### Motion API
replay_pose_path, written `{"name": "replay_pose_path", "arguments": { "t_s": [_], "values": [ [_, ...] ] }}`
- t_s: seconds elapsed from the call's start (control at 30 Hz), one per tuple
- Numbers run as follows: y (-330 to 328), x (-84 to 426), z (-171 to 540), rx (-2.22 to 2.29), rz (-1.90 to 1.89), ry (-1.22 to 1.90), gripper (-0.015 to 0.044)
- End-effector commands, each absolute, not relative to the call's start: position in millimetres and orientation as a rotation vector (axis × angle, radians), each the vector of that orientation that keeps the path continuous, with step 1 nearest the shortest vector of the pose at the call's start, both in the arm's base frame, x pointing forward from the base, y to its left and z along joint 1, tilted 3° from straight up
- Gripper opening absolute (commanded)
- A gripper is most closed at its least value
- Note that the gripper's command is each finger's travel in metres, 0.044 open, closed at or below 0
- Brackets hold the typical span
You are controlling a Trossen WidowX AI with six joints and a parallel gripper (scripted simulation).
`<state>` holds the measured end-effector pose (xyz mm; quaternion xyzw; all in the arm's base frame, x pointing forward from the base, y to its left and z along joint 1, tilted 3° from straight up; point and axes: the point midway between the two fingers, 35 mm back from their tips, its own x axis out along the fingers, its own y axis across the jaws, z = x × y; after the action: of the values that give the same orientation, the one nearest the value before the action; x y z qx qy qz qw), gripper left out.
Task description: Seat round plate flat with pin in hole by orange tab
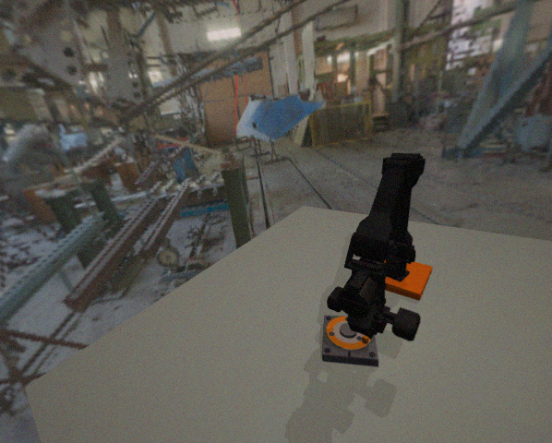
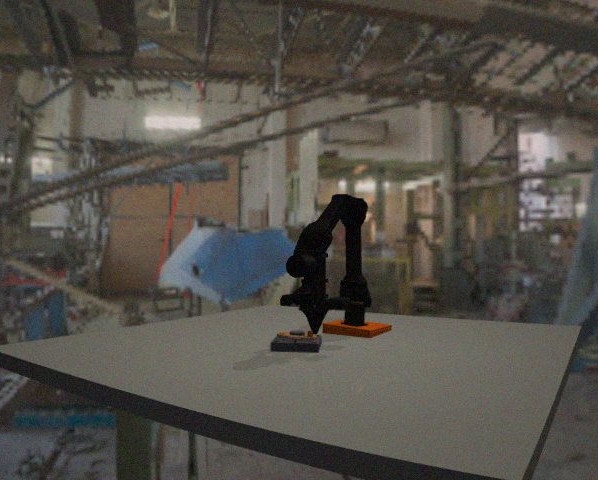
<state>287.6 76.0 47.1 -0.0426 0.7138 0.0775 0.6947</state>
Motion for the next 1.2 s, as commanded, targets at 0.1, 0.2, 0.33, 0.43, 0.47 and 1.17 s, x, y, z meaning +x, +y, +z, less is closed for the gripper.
{"name": "replay_pose_path", "arguments": {
  "t_s": [0.1, 0.2, 0.33, 0.43, 0.47, 1.17],
  "values": [
    [77, 299, 49, -0.092, 0.169, 1.582, 0.0000],
    [77, 303, 49, -0.092, 0.169, 1.582, 0.0000],
    [77, 307, 50, -0.092, 0.169, 1.582, 0.0000],
    [77, 311, 50, -0.092, 0.169, 1.581, 0.0000],
    [77, 312, 50, -0.092, 0.169, 1.581, 0.0000],
    [69, 330, 51, -0.093, 0.168, 1.580, 0.0000]
  ]
}}
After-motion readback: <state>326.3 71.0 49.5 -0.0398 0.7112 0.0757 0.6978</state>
